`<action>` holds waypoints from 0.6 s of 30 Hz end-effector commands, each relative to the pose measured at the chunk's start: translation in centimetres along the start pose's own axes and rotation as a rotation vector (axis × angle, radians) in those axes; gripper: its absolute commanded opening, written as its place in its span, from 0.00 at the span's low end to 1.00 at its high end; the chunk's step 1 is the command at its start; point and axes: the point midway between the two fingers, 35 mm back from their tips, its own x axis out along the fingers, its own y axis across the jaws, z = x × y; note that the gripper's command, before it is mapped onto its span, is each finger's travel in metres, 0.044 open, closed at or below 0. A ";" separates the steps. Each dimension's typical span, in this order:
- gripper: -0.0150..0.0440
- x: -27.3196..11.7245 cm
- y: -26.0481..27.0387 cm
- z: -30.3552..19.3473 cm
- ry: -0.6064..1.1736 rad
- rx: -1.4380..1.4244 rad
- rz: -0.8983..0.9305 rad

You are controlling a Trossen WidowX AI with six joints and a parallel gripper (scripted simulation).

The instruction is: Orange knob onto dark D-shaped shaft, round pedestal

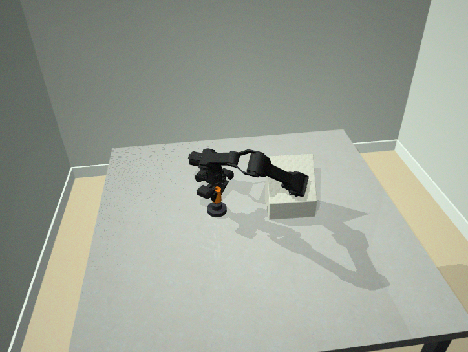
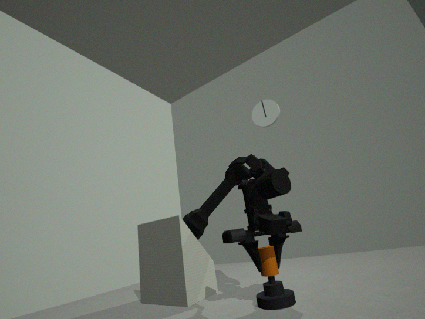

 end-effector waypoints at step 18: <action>0.25 -0.4 0.4 0.6 -0.006 0.052 0.003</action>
